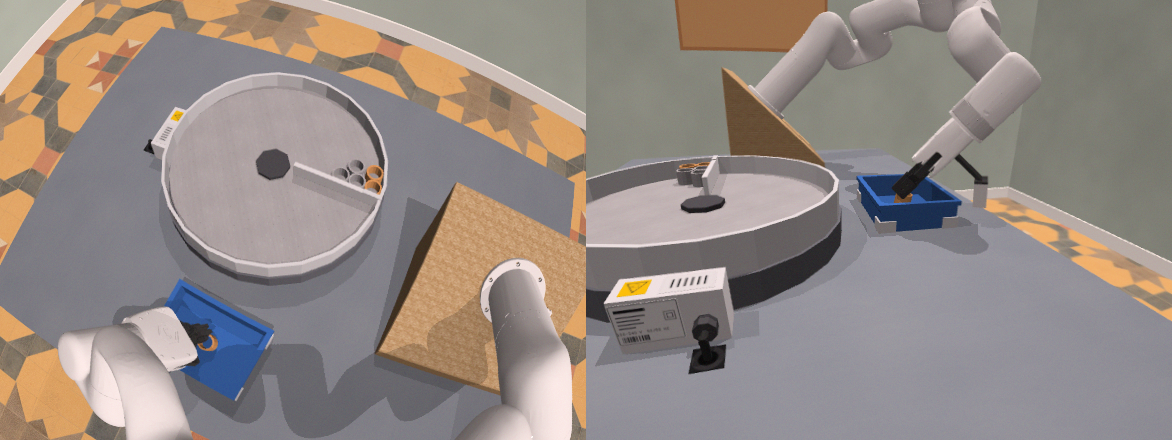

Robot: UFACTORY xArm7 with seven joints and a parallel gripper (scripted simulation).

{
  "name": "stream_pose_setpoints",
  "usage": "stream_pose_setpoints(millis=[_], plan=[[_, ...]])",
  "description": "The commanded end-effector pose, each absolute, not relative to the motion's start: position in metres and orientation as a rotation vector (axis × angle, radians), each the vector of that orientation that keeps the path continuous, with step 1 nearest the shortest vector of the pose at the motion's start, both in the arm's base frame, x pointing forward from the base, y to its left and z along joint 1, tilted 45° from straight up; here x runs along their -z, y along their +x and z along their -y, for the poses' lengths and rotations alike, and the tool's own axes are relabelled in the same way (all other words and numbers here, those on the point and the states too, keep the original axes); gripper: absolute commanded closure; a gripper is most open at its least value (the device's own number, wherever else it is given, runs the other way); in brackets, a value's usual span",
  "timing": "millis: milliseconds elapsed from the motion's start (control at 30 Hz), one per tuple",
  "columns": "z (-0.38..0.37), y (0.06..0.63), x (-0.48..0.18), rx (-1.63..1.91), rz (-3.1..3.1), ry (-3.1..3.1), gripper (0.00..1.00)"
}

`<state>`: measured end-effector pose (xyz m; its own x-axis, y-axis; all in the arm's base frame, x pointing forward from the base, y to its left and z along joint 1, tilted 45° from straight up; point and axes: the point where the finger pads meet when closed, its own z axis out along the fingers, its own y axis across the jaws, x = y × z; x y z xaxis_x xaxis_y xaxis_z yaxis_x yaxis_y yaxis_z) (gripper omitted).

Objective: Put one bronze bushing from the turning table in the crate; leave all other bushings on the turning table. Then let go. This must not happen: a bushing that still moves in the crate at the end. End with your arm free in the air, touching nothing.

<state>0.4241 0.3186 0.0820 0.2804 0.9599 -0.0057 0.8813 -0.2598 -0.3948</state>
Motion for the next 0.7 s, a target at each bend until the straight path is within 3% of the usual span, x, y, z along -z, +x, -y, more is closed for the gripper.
stream_pose_setpoints(millis=[0, 667], plan=[[-0.3183, 0.4260, -0.0826, -0.347, 1.675, -2.245, 1.00], [-0.3204, 0.4258, -0.0805, -0.347, 1.675, -2.245, 1.00]])
